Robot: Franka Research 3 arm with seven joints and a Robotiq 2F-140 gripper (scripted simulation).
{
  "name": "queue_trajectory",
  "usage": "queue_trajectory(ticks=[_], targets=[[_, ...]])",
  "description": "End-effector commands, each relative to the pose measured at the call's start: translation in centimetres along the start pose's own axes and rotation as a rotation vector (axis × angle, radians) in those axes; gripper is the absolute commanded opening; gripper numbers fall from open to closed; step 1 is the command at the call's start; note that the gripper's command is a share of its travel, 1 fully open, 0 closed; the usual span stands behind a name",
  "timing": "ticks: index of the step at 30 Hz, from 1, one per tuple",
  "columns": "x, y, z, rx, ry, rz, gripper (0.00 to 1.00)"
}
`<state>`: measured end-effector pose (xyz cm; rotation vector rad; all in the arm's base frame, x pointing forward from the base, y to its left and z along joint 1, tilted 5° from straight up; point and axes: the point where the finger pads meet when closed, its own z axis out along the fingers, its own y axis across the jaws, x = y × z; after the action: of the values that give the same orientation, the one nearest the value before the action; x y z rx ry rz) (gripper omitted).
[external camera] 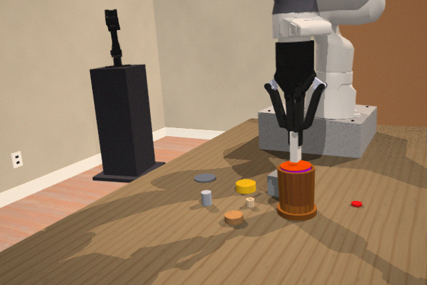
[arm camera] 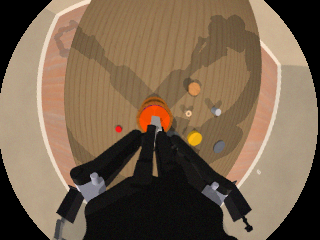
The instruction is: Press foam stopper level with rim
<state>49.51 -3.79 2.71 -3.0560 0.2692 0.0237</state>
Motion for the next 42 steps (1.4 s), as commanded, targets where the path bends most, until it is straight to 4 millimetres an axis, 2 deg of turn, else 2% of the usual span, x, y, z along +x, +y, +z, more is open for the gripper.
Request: queue_trajectory(ticks=[1,9,16,38,42], targets=[[-0.2,0.0,-1.0,0.003,-0.013,-0.007,0.00],[0.1,0.0,-2.9,0.003,-0.013,-0.007,0.00],[0.2,0.0,-3.3,0.003,-0.013,-0.007,0.00],[0.2,0.0,-3.4,0.003,-0.013,-0.007,0.00],[0.2,0.0,-2.6,0.003,-0.013,-0.007,0.00]])
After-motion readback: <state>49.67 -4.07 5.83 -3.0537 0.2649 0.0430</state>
